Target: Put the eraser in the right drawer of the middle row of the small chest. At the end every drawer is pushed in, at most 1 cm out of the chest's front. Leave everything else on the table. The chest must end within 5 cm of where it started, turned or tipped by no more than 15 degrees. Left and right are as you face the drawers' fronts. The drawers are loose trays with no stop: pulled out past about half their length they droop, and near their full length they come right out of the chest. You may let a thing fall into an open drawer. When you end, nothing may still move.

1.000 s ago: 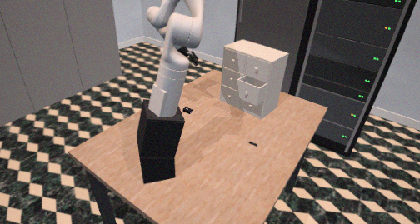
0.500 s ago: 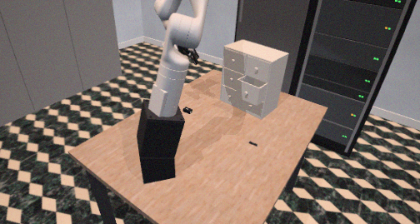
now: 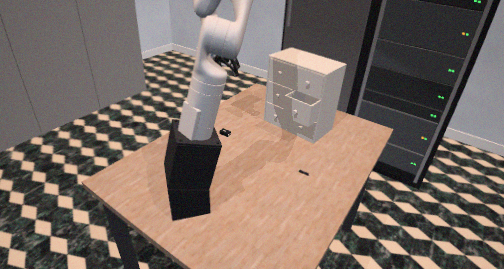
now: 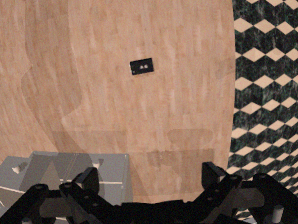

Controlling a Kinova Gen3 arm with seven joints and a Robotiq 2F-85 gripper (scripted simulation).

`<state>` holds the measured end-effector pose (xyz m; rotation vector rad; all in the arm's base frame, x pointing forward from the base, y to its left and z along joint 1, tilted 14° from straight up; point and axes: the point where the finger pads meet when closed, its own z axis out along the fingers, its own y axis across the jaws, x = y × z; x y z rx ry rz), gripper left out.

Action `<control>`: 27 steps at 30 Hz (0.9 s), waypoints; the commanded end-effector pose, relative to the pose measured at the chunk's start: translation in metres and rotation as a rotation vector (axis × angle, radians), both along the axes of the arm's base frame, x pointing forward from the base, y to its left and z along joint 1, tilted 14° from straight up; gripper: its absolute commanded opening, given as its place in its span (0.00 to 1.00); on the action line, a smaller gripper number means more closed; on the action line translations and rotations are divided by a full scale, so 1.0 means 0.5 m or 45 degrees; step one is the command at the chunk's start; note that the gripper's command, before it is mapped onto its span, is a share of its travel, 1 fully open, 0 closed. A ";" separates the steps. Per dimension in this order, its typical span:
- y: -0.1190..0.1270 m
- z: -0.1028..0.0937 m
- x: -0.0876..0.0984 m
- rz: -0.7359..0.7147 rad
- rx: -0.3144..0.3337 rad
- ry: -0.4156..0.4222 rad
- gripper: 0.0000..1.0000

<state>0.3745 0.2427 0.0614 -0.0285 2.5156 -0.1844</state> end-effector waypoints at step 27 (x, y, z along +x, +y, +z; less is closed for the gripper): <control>0.000 0.021 0.009 -0.041 0.020 0.181 1.00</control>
